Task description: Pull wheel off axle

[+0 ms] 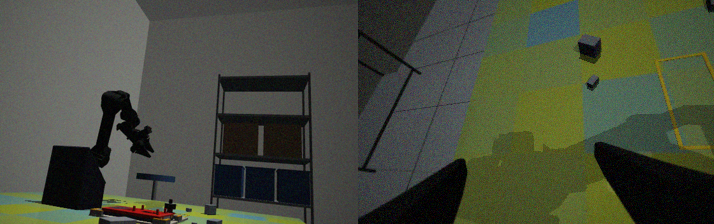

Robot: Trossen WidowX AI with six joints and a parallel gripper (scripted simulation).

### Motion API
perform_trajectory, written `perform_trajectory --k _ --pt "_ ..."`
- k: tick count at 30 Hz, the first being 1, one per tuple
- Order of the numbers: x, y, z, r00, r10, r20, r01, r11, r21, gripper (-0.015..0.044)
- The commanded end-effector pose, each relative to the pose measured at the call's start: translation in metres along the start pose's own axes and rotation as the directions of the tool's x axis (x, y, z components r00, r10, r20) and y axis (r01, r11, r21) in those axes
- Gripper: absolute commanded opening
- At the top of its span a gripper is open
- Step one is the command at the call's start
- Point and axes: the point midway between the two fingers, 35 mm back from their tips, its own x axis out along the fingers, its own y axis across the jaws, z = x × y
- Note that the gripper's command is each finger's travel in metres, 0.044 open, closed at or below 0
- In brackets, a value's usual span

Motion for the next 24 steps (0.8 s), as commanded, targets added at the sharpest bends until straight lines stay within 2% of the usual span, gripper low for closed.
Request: perform_trajectory --k 1,4,11,14,24 --pt "0.0 0.0 0.0 1.0 -0.002 0.001 0.002 1.0 -0.003 0.0374" --pt "0.005 -0.001 -0.003 0.999 -0.036 0.008 0.036 0.998 -0.051 0.03" --pt "0.03 -0.011 -0.014 0.981 -0.192 0.027 0.193 0.954 -0.23 0.03" --pt "0.047 -0.018 -0.019 0.957 -0.291 0.014 0.277 0.894 -0.353 0.03" --pt "0.111 -0.073 -0.016 0.772 -0.63 -0.083 0.459 0.643 -0.613 0.03"
